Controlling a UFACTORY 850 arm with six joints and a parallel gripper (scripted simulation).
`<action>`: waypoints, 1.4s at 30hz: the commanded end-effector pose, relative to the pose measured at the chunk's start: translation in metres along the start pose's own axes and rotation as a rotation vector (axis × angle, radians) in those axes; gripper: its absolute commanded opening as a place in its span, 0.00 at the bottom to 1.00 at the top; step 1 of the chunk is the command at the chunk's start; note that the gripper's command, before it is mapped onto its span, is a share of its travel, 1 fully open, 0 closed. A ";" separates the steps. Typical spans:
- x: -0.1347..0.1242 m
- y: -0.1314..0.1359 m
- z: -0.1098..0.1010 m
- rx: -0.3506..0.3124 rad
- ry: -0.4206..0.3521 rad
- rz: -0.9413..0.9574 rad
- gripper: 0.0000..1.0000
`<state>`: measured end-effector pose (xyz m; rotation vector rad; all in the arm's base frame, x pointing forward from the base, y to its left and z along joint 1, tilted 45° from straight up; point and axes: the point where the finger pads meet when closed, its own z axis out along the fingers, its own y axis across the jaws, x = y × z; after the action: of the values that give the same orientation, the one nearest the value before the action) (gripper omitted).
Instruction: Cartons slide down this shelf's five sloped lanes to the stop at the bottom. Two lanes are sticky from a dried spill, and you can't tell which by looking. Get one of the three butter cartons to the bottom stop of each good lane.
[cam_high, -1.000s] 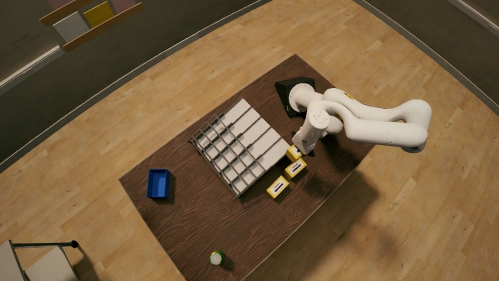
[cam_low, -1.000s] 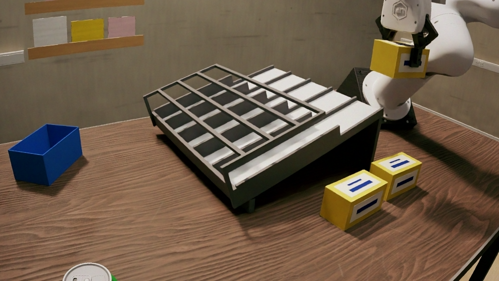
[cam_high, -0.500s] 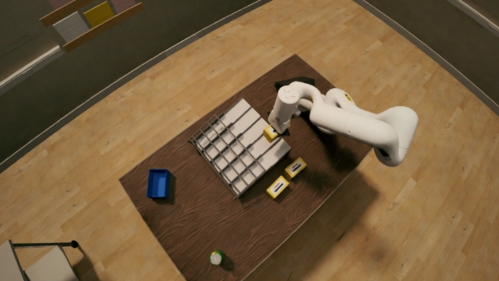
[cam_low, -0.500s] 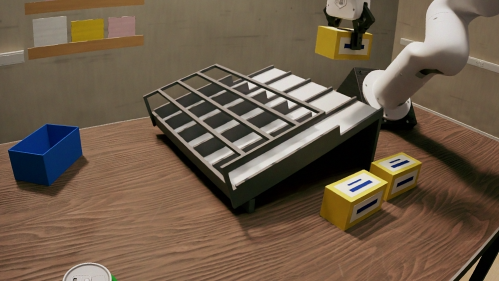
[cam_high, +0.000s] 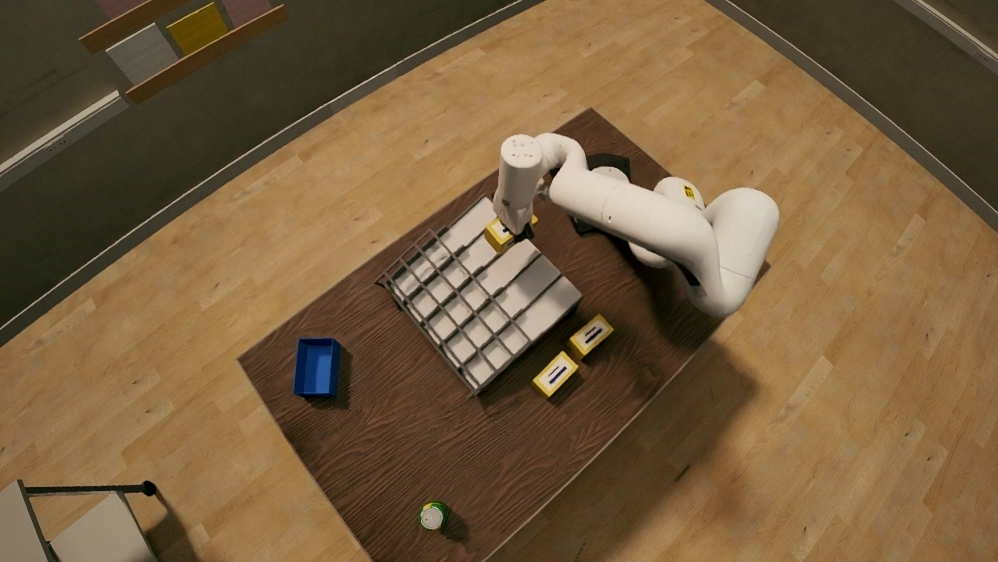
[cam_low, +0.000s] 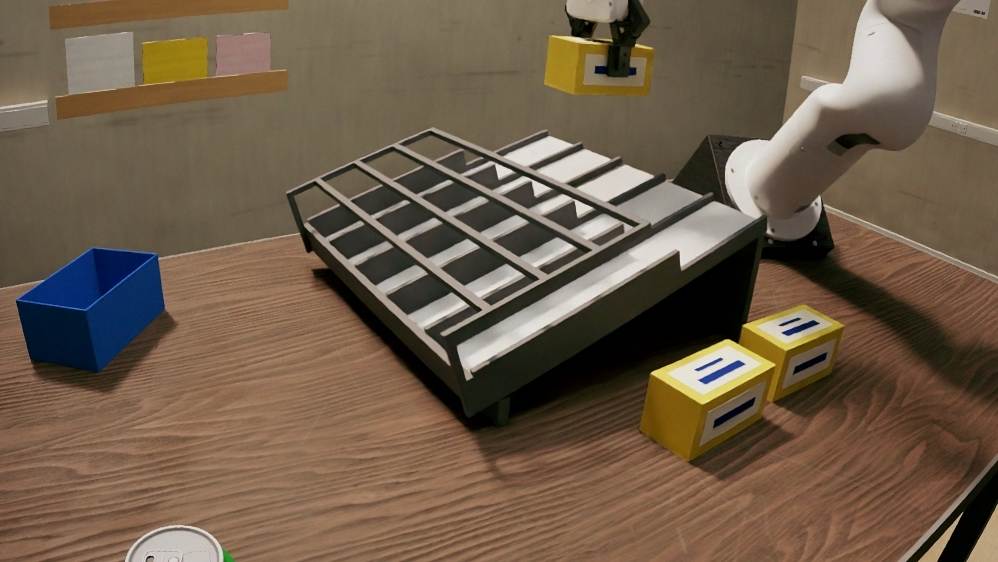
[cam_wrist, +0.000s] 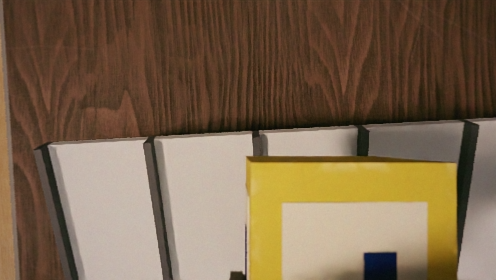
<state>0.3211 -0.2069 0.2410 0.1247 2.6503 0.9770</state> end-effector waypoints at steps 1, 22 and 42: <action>-0.017 -0.069 0.000 0.005 -0.001 0.002 0.00; -0.038 -0.150 0.002 0.013 -0.005 0.003 0.00; -0.038 -0.150 0.019 0.013 -0.005 0.003 0.00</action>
<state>0.3666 -0.3167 0.1404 0.1341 2.6533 0.9619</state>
